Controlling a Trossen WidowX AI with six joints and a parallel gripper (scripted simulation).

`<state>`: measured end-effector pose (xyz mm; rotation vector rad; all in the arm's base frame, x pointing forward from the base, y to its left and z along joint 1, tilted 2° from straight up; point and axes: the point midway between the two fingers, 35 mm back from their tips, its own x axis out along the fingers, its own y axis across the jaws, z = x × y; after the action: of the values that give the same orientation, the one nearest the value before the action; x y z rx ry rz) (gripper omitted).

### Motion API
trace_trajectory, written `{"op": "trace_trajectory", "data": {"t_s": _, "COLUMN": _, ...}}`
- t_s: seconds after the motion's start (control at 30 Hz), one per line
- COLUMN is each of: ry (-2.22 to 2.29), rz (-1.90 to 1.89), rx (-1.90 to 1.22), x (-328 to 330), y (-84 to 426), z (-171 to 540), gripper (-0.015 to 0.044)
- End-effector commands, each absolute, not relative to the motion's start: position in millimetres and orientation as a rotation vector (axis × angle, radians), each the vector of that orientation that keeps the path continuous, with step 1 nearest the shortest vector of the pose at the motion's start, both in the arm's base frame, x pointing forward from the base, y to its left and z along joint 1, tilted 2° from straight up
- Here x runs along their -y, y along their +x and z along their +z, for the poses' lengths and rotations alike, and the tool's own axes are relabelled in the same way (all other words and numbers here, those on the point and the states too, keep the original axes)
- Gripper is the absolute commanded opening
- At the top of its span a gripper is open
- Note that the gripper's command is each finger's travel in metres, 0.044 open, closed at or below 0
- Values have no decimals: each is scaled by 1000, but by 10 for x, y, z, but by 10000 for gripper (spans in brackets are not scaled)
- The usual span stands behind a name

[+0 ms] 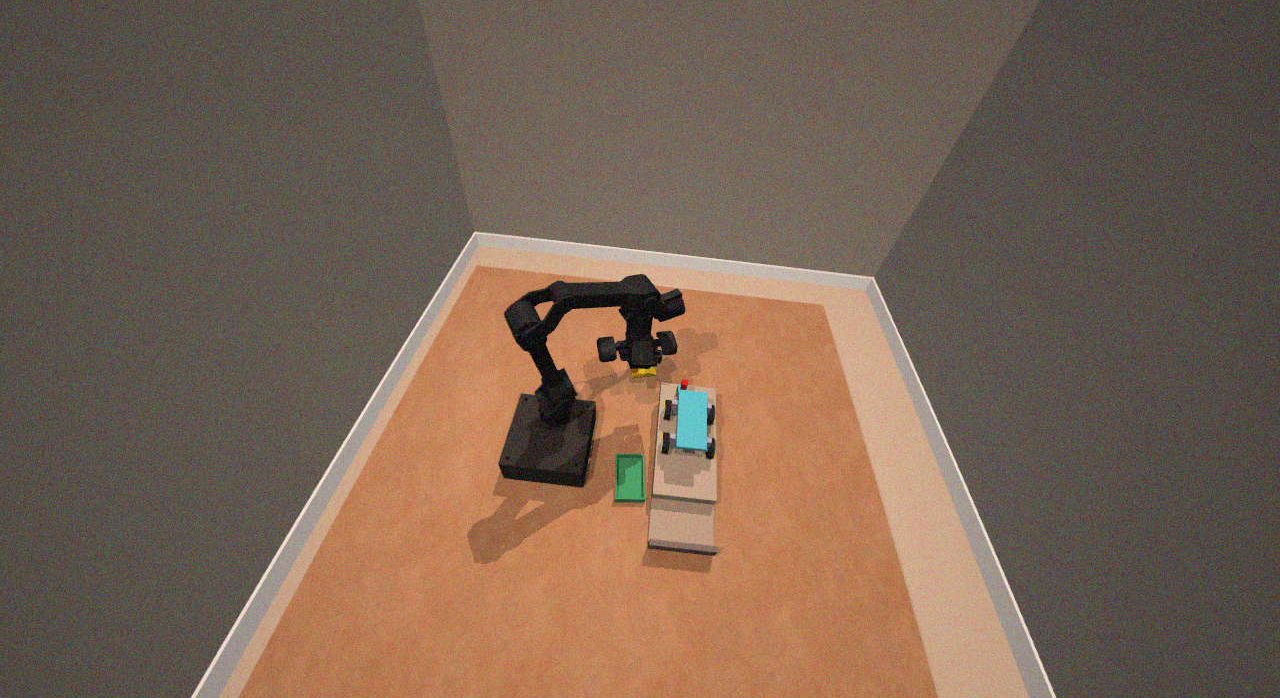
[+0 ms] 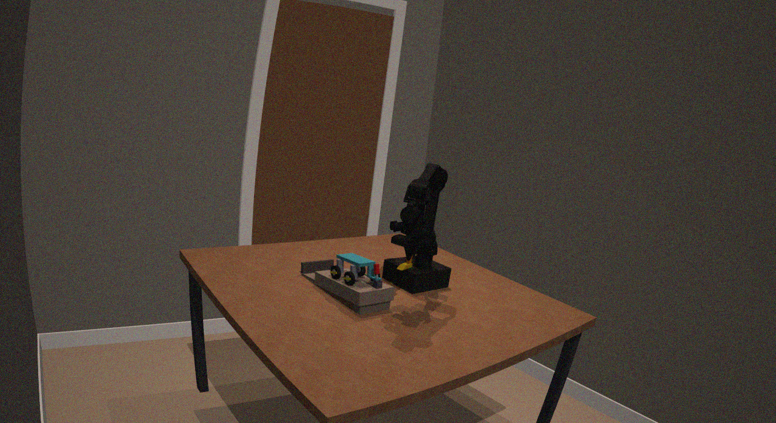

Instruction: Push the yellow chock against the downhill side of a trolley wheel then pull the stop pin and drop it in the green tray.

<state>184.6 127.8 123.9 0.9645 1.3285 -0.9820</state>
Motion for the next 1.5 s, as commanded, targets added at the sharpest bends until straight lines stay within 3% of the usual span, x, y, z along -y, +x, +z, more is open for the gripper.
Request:
{"op": "trace_trajectory", "data": {"t_s": 0.0, "ry": 872, "rz": -894, "rx": -1369, "x": -1274, "y": 1849, "z": 1242, "gripper": 0}}
{"op": "trace_trajectory", "data": {"t_s": 1.07, "ry": 14, "rz": -44, "rx": -1570, "x": -1275, "y": 1850, "z": 1243, "gripper": 0}}
{"op": "trace_trajectory", "data": {"t_s": 1.47, "ry": -22, "rz": -10, "rx": -1570, "x": -1131, "y": 1896, "z": 1235, "gripper": 0}}
